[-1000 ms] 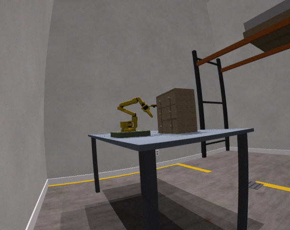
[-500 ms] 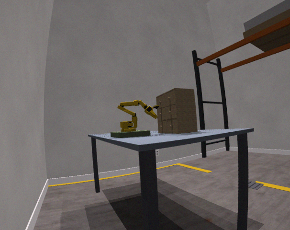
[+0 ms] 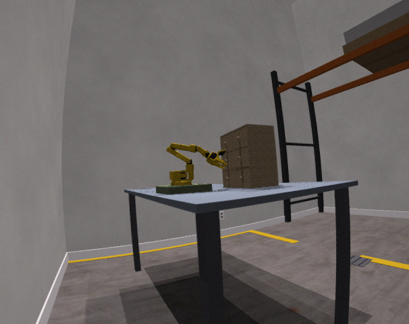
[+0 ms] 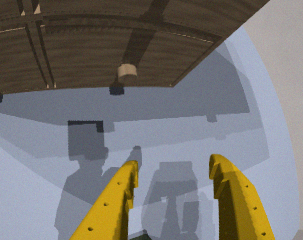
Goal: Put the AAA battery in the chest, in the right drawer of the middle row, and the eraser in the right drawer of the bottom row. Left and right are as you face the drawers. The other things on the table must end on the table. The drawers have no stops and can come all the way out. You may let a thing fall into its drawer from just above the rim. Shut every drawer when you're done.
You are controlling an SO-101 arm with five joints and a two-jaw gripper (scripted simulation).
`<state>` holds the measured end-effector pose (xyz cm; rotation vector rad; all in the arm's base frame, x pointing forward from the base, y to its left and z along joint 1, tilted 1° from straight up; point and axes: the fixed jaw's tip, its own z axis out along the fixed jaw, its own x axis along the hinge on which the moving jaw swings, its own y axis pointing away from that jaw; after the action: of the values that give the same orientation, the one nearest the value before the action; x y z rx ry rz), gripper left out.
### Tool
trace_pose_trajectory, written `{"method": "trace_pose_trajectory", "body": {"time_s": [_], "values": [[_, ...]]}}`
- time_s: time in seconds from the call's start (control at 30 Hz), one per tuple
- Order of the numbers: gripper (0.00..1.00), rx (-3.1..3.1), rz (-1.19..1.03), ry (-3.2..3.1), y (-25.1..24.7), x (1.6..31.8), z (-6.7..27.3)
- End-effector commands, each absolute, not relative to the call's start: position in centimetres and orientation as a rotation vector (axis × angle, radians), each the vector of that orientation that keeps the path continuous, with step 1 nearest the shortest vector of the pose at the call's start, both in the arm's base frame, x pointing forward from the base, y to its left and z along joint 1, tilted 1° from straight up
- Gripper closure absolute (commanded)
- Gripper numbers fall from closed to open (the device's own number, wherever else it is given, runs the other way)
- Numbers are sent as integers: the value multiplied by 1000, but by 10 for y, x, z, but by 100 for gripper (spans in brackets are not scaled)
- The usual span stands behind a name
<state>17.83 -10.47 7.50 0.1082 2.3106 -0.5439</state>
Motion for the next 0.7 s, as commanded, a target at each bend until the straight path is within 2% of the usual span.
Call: {"method": "trace_pose_trajectory", "body": {"time_s": [0.0,0.67], "values": [[79,61,-591,2282,-108,180,69],[79,-217,-847,2094,-114,186,65]]}}
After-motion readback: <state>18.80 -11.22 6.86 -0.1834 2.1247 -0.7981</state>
